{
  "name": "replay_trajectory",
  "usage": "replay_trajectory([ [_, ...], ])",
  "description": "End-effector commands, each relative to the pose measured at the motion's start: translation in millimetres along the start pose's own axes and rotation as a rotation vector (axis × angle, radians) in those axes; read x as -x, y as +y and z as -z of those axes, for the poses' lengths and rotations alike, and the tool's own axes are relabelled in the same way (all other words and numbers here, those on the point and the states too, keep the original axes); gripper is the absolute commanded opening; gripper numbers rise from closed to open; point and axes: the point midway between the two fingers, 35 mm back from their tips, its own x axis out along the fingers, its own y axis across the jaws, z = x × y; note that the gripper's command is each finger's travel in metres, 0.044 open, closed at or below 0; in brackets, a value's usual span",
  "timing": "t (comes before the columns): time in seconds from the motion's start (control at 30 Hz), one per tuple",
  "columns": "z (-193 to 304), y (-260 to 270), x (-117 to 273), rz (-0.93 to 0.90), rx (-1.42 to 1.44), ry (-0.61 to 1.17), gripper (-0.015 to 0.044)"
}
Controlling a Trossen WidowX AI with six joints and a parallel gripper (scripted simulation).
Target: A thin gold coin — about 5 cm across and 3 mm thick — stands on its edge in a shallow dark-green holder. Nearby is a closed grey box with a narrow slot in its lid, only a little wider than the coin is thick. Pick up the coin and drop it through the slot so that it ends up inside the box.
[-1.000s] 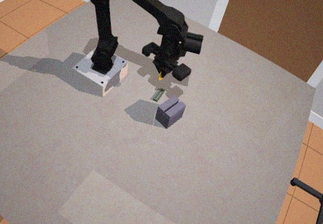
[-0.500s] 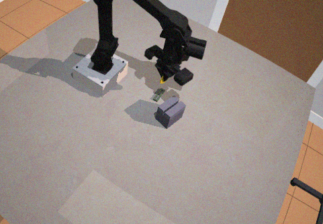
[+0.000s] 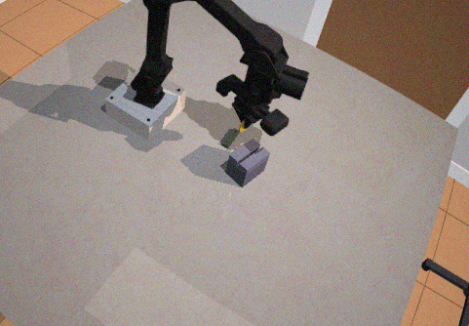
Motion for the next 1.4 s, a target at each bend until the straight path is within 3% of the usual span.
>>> replay_trajectory([
  [0.0, 3.2, -8.6, 1.2, 0.005, 0.002, 0.003, 0.0],
  [0.67, 27.3, -51.0, -0.9, 0.008, 0.002, 0.006, 0.0],
  [1.37, 28.8, -52.6, -0.2, 0.005, 0.006, 0.002, 0.0],
])
